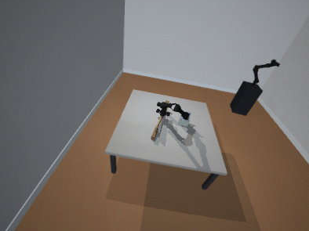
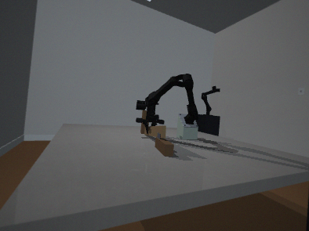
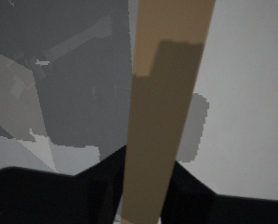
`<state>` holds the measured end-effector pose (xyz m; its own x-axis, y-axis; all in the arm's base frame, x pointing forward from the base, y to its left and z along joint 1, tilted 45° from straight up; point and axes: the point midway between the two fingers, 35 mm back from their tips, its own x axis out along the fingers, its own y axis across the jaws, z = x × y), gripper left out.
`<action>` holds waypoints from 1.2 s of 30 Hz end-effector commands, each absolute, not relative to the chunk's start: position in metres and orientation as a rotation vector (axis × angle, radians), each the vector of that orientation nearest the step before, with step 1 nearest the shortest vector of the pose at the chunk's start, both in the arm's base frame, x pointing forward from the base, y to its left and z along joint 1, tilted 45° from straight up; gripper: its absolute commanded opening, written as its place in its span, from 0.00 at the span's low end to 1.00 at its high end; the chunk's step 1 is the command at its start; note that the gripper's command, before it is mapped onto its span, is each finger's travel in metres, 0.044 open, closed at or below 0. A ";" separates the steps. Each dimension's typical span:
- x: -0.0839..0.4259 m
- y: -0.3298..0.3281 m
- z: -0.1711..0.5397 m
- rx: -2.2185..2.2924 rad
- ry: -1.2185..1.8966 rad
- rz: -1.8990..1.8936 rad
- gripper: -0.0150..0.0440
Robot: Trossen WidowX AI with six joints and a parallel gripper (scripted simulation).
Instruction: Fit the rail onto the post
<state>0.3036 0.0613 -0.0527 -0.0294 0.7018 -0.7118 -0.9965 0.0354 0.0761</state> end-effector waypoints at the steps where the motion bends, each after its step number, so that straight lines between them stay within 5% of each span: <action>1: 0.304 0.062 -0.053 -0.548 0.685 1.475 0.34; 6: 0.304 0.062 -0.053 -0.548 0.685 1.475 0.25; 36: 0.306 0.054 -0.046 -0.549 0.685 1.474 0.25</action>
